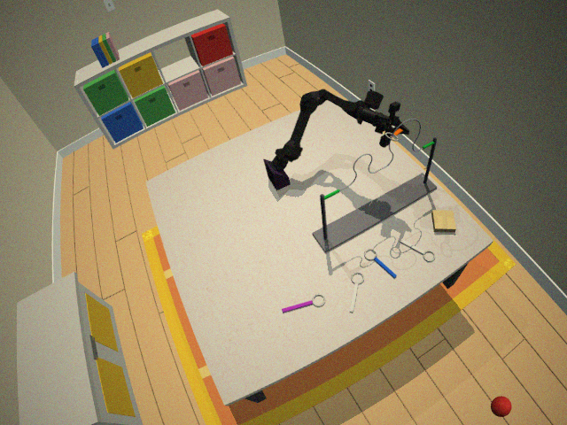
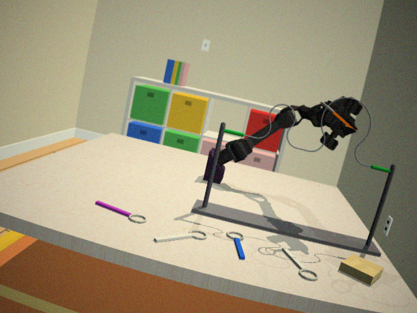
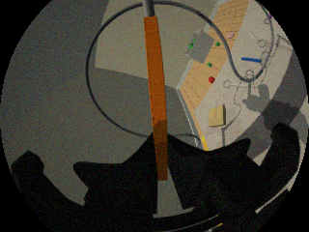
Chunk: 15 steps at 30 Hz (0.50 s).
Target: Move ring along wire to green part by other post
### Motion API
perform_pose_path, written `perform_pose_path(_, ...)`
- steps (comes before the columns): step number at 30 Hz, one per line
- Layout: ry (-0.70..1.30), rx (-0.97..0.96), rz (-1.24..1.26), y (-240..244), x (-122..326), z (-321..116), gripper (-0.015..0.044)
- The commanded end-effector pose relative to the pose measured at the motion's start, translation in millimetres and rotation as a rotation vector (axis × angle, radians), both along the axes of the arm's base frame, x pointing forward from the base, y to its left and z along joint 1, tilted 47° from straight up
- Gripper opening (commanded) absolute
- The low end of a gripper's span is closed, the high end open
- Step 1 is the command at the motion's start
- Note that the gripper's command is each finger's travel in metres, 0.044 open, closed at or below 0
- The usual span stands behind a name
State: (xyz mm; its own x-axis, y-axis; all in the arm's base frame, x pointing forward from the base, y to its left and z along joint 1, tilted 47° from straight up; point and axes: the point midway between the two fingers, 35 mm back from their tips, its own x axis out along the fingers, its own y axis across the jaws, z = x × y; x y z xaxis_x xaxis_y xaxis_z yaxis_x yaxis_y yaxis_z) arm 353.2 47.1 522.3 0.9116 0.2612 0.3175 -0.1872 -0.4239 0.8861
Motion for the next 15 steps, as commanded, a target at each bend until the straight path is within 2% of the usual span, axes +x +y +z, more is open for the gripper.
perform_pose_path(1,0.0,0.045,0.0,-0.6,0.3,-0.3,-0.015)
perform_pose_path(15,-0.013,0.219,0.008,-3.2,-0.2,4.5,-0.015)
